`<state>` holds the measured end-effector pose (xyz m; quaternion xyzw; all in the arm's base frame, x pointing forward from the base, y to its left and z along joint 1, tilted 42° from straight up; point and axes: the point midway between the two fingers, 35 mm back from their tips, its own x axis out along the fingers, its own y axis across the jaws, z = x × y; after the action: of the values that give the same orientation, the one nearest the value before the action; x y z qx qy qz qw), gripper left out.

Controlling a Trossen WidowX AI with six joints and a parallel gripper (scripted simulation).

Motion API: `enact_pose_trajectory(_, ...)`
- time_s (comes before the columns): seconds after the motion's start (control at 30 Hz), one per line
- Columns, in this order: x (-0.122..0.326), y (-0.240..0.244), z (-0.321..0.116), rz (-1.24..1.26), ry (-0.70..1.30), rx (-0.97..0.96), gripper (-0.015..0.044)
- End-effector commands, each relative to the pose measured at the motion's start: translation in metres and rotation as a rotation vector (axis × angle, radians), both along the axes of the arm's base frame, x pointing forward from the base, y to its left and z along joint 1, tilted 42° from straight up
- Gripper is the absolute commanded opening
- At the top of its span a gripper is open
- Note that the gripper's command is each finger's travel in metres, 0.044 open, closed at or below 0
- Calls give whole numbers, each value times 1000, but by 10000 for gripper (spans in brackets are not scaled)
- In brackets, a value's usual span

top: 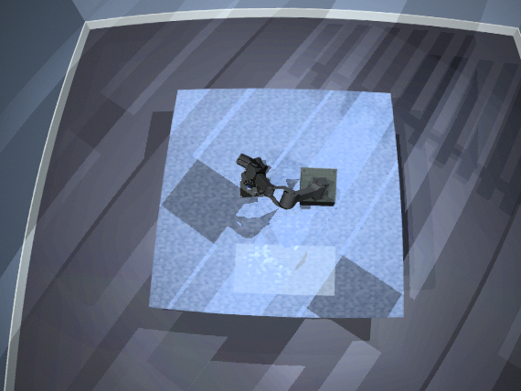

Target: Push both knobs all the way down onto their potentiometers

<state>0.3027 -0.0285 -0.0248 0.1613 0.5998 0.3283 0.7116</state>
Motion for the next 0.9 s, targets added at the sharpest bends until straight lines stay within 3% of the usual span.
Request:
enact_pose_trajectory(0.0, 0, 0, 0, 0, 1, 0, 184)
enact_pose_trajectory(0.03, 0, 0, 0, 0, 1, 0, 210)
enact_pose_trajectory(0.3, 46, -22, 42, 1, -9, -7, 0)
enact_pose_trajectory(0.43, 61, -29, 61, 1, -12, -9, 0)
enact_pose_trajectory(0.87, 62, -16, 46, 1, -12, -8, 0)
